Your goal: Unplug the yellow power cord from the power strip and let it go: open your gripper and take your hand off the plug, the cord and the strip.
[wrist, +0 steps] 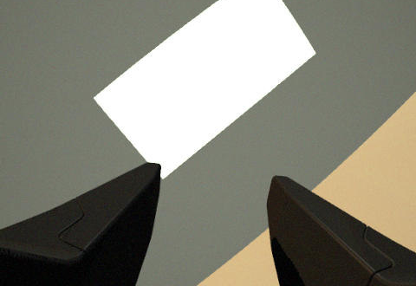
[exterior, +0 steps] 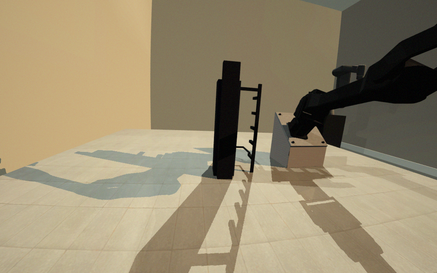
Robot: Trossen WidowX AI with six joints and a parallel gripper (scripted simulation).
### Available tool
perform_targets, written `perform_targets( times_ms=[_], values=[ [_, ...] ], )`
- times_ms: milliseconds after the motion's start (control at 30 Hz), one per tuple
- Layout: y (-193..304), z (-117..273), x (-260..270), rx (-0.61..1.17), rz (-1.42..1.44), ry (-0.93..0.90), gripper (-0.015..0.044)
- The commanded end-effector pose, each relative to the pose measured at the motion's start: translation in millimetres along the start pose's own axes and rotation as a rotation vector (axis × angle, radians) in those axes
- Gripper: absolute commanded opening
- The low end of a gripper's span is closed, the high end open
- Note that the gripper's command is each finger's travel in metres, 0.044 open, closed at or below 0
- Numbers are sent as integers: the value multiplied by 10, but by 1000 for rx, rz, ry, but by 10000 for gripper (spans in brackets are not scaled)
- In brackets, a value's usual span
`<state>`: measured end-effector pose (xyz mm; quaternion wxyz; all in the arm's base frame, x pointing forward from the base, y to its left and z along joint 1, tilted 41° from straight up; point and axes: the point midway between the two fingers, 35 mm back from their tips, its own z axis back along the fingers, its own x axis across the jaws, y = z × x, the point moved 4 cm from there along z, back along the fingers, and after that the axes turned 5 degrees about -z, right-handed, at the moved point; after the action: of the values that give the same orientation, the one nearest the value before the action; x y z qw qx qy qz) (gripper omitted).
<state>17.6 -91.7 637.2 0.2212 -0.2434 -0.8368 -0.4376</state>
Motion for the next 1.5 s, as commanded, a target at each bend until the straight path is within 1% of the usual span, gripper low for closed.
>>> perform_targets(
  times_ms=[0,200,367,533,700,867,1067,1267,1467],
  values=[
    [-456,-394,-344,-67,9,171,160],
    [-879,-731,-913,-108,35,392,160],
    [-1167,-903,-1479,-118,71,588,160],
    [-1394,-963,-2098,-105,114,792,160],
    [-1547,-900,-2744,-77,154,1000,160],
    [-1639,-716,-3382,-30,199,1210,160],
    [-1726,-360,-4096,52,256,1465,160],
    [-1782,142,-4723,161,311,1721,160],
    [-1822,780,-5230,298,362,1980,160]
  ],
)
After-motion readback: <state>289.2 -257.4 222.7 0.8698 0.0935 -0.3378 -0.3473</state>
